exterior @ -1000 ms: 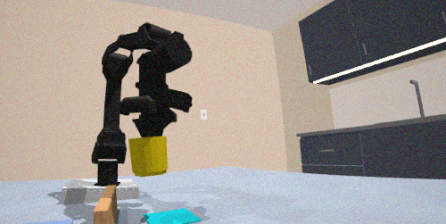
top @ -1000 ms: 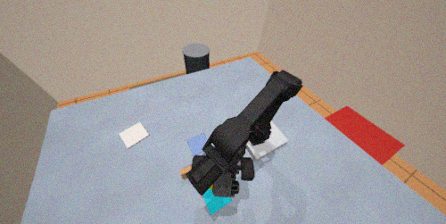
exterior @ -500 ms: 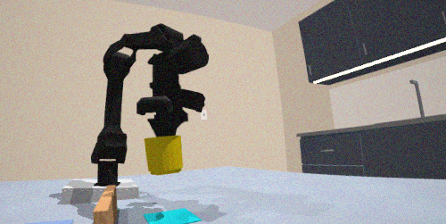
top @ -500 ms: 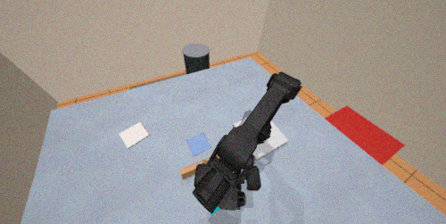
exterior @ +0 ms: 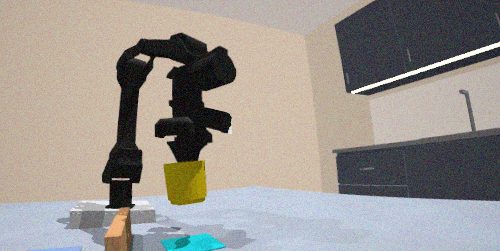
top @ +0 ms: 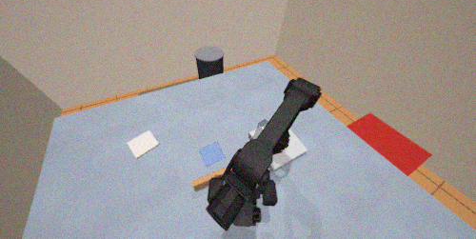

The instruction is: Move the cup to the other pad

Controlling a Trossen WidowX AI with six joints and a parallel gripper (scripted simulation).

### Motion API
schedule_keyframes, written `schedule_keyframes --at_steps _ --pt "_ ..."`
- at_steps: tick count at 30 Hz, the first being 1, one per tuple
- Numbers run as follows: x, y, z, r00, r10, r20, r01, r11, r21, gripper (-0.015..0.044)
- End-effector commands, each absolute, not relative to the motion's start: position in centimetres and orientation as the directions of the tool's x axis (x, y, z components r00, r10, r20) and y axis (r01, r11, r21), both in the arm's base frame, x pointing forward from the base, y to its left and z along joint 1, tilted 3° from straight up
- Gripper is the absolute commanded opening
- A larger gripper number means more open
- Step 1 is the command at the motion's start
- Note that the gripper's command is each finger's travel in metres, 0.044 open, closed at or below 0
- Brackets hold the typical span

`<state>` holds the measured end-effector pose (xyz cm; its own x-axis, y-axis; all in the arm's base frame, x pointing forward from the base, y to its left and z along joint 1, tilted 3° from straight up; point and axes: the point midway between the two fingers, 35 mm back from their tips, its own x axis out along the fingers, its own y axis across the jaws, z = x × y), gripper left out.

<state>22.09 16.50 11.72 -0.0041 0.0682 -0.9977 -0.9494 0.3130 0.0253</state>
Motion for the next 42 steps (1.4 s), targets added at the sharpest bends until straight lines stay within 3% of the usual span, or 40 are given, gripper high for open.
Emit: schedule_keyframes --at_steps 1,42 --pt "22.1 16.6 11.0 -0.014 0.064 -0.998 -0.948 0.317 0.033 0.0" --pt "21.9 17.1 5.5 -0.014 0.064 -0.998 -0.948 0.317 0.034 0.0"
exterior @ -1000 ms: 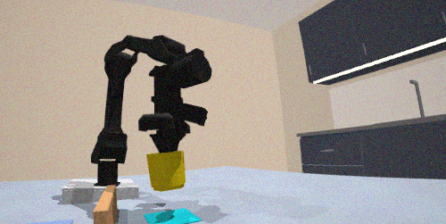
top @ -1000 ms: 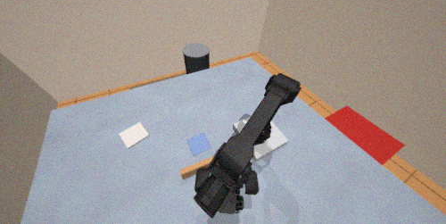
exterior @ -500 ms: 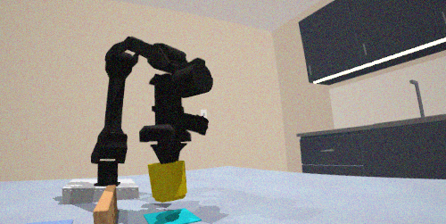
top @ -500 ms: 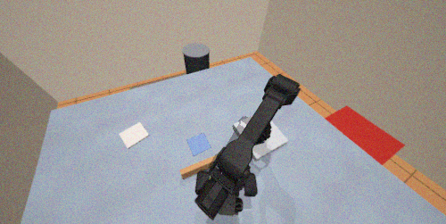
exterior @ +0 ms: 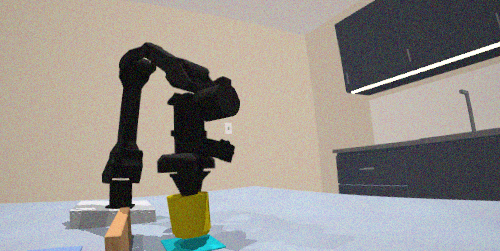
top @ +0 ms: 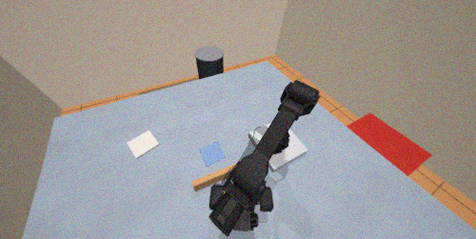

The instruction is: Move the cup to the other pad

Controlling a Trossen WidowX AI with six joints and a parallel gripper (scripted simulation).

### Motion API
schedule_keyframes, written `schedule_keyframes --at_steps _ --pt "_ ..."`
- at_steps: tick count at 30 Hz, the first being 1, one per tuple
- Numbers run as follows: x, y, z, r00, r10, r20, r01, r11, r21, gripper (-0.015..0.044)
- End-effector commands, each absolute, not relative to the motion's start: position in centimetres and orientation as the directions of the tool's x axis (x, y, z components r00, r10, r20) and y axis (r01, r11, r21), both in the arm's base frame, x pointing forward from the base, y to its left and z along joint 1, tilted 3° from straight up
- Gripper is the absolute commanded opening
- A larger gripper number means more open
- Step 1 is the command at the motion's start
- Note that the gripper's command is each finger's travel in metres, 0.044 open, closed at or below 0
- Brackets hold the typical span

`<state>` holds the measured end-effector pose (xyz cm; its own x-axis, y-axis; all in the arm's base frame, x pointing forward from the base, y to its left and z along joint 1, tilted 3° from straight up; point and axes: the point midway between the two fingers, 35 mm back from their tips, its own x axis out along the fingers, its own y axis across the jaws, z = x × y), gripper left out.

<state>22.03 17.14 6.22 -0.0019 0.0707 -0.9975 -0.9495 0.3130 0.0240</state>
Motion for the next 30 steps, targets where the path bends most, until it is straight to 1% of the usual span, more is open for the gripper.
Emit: schedule_keyframes --at_steps 1,22,27,28,30 --pt "21.87 17.15 5.36 -0.014 0.064 -0.998 -0.948 0.317 0.034 0.0" --pt "21.87 17.15 5.18 -0.006 0.068 -0.998 -0.949 0.313 0.027 0.0" --pt "21.87 17.15 5.18 -0.006 0.068 -0.998 -0.949 0.313 0.027 0.0131" --pt "21.87 17.15 5.18 -0.006 0.068 -0.998 -0.949 0.313 0.027 0.0147" --pt "21.87 17.15 5.18 -0.006 0.068 -0.998 -0.949 0.313 0.027 0.0147"
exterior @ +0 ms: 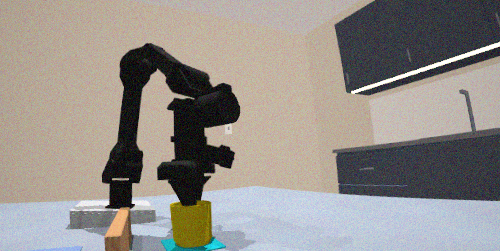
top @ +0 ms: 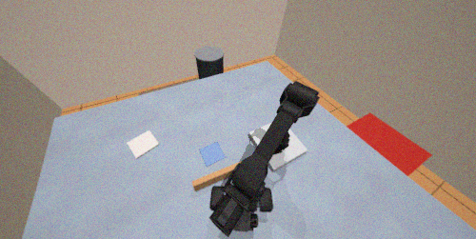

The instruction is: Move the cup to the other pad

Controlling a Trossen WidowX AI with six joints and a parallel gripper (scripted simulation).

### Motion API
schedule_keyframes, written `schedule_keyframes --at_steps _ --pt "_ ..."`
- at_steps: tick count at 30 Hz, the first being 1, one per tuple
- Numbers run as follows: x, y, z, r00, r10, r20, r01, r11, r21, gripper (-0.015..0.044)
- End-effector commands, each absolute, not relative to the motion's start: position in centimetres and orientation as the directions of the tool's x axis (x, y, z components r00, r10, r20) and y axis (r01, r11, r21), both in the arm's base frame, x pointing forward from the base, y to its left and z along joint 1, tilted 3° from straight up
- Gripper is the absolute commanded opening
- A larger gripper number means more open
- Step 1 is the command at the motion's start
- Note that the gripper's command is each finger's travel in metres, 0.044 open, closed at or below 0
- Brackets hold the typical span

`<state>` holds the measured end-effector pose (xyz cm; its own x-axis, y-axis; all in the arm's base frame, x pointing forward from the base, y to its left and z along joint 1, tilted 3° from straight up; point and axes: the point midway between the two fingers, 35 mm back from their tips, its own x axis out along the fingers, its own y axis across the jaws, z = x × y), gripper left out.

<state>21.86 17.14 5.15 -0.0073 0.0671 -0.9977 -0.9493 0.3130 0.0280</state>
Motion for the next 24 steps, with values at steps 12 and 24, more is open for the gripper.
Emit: schedule_keyframes --at_steps 12,24 --pt "22.0 17.1 6.3 -0.008 0.067 -0.998 -0.949 0.314 0.029 0.0147" --pt "22.0 17.0 7.8 -0.01 0.066 -0.998 -0.949 0.315 0.031 0.0147"
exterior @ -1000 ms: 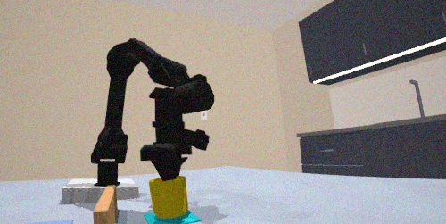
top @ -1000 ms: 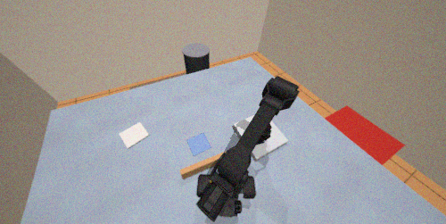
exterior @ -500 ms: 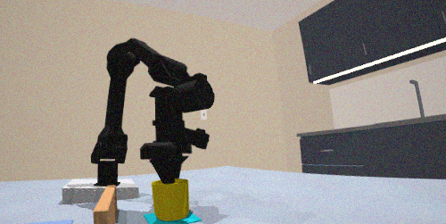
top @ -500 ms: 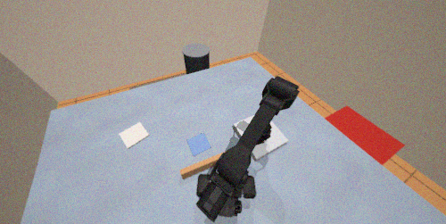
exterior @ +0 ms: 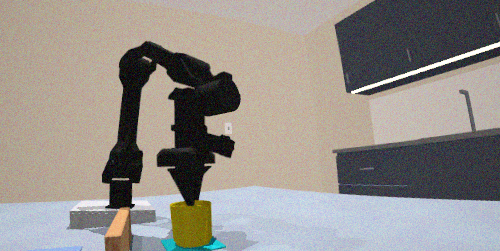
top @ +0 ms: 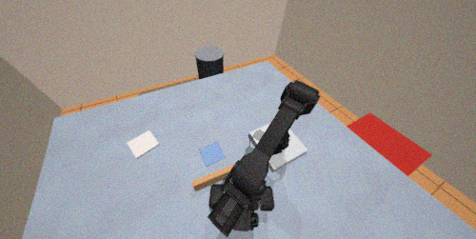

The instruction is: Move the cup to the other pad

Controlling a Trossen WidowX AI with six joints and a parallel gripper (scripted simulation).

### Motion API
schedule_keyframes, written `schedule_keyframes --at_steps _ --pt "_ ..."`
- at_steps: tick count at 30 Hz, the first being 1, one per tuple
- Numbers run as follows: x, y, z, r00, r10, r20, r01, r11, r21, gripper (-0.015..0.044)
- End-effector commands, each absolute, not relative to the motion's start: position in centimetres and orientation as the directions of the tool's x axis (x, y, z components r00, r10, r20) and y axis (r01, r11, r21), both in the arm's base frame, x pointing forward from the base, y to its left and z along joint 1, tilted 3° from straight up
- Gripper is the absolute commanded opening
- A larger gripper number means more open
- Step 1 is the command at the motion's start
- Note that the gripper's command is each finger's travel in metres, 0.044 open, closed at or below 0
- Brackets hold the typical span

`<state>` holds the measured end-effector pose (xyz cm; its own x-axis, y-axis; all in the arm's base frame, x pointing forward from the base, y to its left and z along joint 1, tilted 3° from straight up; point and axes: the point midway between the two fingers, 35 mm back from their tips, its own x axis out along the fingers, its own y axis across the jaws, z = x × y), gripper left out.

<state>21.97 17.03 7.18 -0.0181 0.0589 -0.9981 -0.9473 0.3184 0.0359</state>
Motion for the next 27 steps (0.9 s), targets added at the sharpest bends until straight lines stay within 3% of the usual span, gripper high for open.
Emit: schedule_keyframes --at_steps 1,19,27 --pt "22.0 17.0 8.0 -0.011 0.066 -0.998 -0.948 0.315 0.031 0.0147" --pt "22.0 16.7 10.0 -0.014 0.064 -0.998 -0.948 0.317 0.033 0.0147" --pt "22.0 16.8 9.5 -0.02 0.057 -0.998 -0.946 0.321 0.037 0.0357"
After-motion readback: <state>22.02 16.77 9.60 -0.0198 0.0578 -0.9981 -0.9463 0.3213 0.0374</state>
